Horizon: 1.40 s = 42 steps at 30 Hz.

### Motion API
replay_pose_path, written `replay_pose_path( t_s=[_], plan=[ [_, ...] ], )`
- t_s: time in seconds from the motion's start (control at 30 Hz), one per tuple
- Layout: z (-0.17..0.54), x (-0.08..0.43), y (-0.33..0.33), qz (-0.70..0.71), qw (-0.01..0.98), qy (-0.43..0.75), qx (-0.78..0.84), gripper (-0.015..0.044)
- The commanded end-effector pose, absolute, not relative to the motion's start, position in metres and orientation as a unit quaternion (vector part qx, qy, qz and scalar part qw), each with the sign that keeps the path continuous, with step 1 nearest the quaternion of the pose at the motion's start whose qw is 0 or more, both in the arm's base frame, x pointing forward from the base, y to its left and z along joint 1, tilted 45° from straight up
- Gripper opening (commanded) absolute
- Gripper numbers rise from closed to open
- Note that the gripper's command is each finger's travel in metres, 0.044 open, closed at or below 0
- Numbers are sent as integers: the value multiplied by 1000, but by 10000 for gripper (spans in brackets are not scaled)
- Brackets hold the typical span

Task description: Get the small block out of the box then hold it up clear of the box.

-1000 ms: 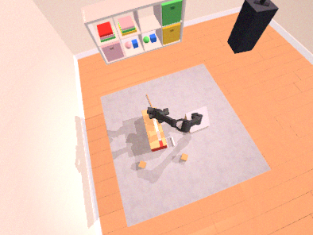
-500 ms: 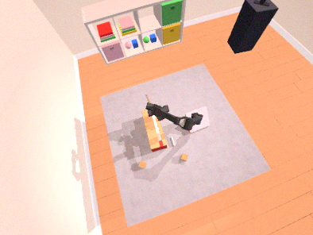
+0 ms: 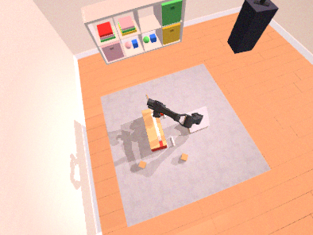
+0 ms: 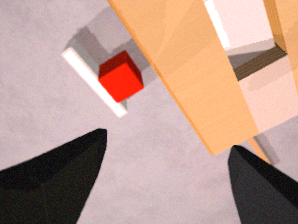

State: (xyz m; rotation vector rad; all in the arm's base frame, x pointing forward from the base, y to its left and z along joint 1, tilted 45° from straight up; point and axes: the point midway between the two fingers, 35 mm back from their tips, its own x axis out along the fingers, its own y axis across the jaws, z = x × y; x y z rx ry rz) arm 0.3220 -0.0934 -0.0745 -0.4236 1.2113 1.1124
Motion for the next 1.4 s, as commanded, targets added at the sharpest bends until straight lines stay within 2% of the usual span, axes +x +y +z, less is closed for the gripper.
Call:
replay_pose_path(
  t_s=[0.0,0.23,0.4,0.63,1.0,1.37],
  plan=[
    [-78,318,-96,355,699,621,-1,285],
    [-81,313,-101,125,662,685,278,285],
    [-83,309,-105,-40,570,680,459,285],
    [-85,306,-110,-187,437,637,607,285],
    [-87,300,-116,-382,162,509,754,285],
    [-88,295,-122,-512,-154,328,779,285]
  ],
)
